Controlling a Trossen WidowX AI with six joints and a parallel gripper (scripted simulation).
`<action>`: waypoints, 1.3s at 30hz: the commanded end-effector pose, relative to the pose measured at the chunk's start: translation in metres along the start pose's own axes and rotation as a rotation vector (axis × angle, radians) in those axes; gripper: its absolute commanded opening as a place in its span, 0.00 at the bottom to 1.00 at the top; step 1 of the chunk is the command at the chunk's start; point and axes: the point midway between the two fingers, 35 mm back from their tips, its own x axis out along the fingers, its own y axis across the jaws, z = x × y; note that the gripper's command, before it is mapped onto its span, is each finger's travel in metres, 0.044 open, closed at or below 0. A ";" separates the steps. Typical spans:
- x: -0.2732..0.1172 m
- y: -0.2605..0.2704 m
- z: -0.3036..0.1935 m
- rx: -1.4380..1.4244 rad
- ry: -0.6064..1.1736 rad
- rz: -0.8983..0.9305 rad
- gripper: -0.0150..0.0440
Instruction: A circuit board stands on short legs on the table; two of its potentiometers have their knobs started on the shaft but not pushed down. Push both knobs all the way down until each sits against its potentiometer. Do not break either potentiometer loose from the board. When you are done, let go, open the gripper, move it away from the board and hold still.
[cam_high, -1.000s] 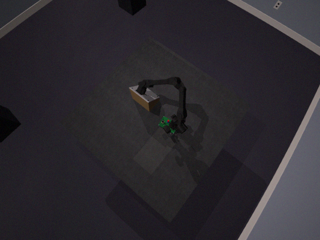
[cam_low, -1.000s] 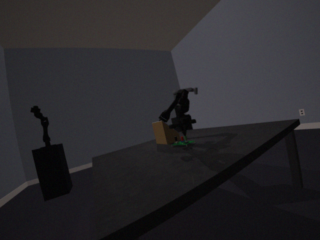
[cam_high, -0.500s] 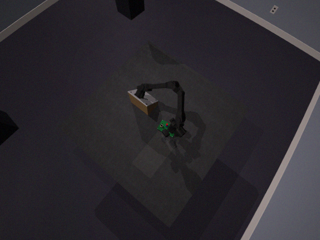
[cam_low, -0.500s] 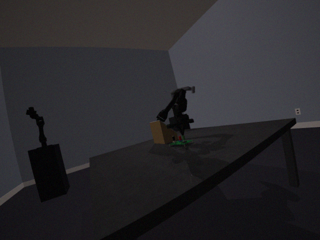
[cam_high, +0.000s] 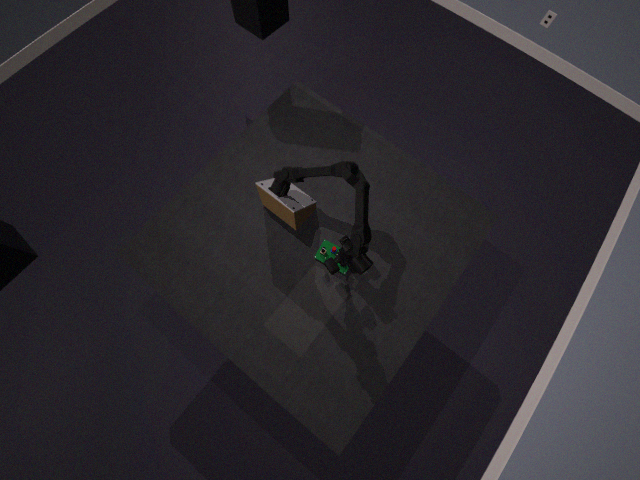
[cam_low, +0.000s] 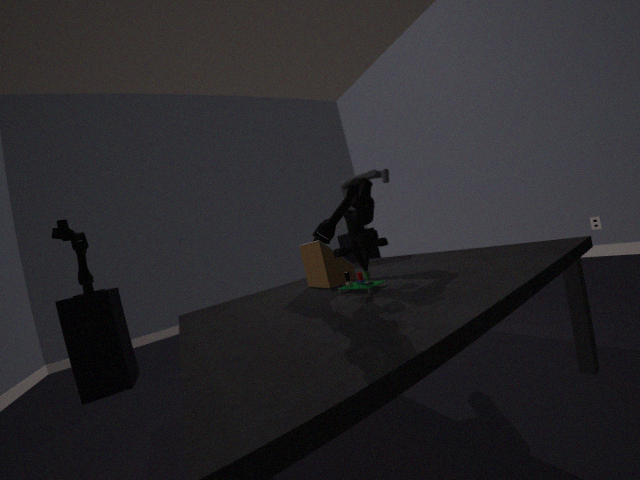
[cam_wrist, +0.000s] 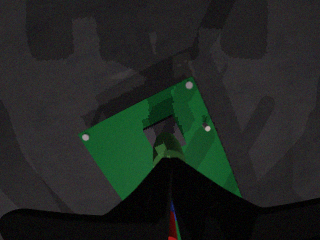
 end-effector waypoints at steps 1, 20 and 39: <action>0.004 0.000 0.000 -0.002 0.002 0.004 0.25; 0.004 0.000 0.000 -0.002 0.002 0.004 0.25; -0.006 0.000 0.000 -0.002 0.002 0.003 0.25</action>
